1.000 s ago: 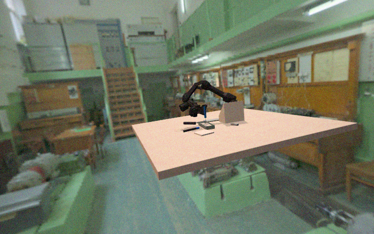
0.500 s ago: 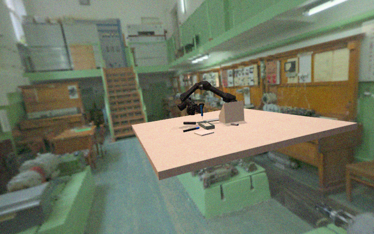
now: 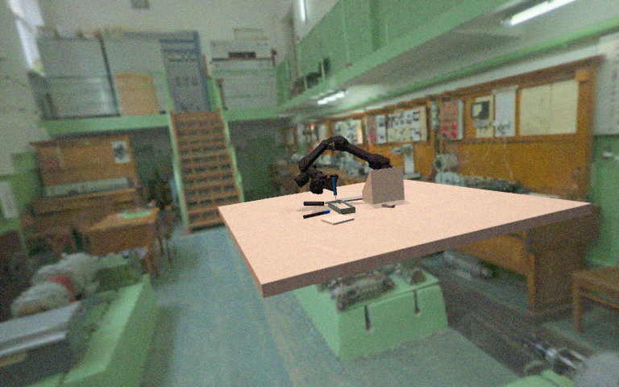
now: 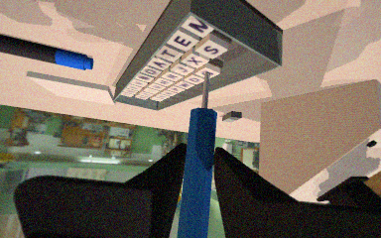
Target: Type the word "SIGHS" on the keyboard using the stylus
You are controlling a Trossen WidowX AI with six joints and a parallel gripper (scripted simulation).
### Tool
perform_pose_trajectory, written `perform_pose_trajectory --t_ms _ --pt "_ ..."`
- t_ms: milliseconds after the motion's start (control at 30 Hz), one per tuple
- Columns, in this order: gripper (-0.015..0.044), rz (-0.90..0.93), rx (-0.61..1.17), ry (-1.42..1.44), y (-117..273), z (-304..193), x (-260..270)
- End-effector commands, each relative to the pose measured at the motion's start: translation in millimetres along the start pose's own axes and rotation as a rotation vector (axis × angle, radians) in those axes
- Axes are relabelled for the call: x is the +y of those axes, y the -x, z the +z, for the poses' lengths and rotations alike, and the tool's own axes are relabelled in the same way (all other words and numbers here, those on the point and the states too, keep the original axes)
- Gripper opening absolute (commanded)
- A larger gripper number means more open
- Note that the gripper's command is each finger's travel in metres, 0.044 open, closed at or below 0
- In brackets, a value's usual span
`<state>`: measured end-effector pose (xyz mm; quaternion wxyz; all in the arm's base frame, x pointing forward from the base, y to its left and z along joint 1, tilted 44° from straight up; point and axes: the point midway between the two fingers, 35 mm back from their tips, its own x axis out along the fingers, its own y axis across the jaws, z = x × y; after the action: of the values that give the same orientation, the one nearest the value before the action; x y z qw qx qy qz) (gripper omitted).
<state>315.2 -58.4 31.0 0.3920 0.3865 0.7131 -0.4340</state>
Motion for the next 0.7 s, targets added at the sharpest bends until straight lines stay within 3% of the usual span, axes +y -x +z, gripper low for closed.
perform_pose_trajectory --t_ms 0,667 --pt "0.0081 -0.002 -0.003 0.004 -1.2 2.9 -0.6" --pt "0.0081 -0.002 -0.003 0.004 -4.7 9.1 -0.6"
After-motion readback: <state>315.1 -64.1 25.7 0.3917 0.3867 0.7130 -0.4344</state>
